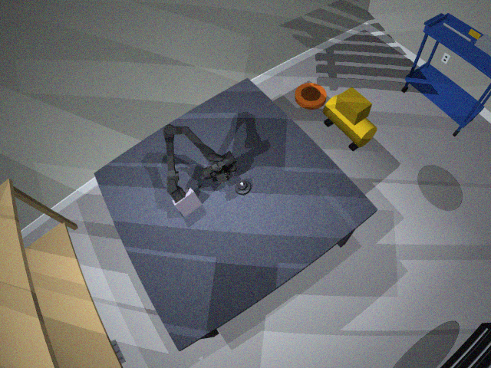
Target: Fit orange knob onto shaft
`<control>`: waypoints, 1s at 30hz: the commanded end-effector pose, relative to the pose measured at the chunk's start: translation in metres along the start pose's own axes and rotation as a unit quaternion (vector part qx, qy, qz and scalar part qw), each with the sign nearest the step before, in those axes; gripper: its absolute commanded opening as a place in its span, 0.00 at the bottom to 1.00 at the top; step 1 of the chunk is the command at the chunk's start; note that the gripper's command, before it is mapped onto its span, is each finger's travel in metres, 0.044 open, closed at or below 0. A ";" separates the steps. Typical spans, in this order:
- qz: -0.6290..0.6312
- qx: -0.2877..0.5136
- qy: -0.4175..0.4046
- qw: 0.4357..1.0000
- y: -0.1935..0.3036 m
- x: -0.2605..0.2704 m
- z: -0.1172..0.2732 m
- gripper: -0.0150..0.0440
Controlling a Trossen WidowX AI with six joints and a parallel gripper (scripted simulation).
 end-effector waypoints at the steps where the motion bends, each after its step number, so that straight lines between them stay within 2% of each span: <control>1: -0.002 0.030 0.003 1.000 -0.011 0.001 0.002 0.56; 20: -0.002 0.176 0.021 0.984 -0.058 0.006 0.000 0.56; 30: -0.001 0.202 0.030 0.979 -0.071 0.002 -0.004 0.56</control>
Point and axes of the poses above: the point midway between the two fingers, 35 mm back from their tips, its own z axis back along the fingers, its own x axis across the jaws, y = z × x, the point moved 10 cm from there along z, back along the fingers, and after that the axes turned 7 degrees about -z, right-handed, at the moved point
